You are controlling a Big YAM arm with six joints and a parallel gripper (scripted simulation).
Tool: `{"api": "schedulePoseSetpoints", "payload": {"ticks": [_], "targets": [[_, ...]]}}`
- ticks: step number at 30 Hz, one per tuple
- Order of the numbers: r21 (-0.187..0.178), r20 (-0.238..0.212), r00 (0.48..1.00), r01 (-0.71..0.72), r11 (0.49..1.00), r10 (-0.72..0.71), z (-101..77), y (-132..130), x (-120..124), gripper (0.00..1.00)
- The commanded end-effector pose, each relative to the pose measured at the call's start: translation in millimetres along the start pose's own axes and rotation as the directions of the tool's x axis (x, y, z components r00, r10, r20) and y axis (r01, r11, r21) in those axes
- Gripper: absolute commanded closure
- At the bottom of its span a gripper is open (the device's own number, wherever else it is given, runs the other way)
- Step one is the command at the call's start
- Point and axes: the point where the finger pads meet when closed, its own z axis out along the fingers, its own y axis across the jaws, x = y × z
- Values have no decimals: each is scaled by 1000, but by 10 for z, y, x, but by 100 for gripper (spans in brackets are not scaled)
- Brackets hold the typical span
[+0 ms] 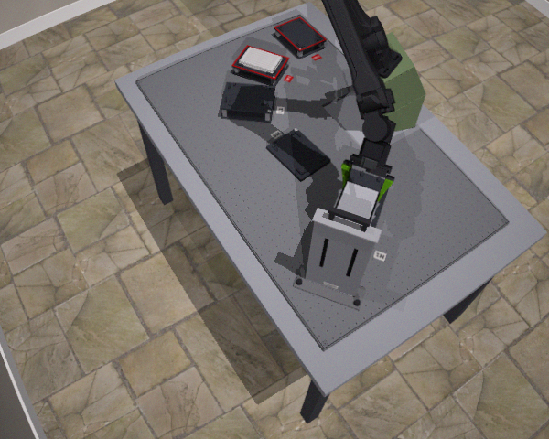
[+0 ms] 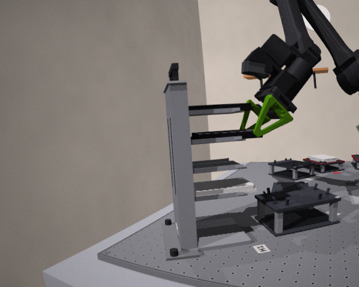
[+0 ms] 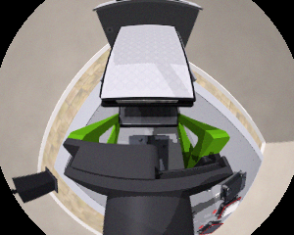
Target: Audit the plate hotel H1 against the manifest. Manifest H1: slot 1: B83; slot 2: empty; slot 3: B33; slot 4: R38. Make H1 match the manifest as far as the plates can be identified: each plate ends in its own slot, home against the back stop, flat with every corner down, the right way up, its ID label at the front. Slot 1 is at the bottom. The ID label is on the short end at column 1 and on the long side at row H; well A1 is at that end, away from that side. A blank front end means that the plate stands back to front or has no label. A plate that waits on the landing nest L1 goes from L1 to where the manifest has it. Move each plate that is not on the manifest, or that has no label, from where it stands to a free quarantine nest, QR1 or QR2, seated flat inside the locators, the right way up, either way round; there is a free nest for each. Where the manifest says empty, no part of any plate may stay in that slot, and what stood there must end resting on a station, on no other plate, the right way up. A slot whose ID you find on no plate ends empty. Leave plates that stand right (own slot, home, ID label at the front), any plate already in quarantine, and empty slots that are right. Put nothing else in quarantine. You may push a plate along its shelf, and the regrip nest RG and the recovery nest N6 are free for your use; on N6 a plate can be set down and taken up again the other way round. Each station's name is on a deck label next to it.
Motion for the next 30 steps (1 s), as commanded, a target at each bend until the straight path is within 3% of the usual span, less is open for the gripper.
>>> {"api": "schedulePoseSetpoints", "payload": {"ticks": [1,6,7,9,30], "targets": [[-6,28,999,-24,1000,24,-69,24,-68,14],[-8,30,999,-23,1000,23,-105,38,-46,14],[-1,10,1000,-16,1000,16,-70,10,43,14],[-7,31,999,-24,1000,24,-128,33,-16,14],[-8,29,999,-24,1000,24,-307,34,169,14]]}}
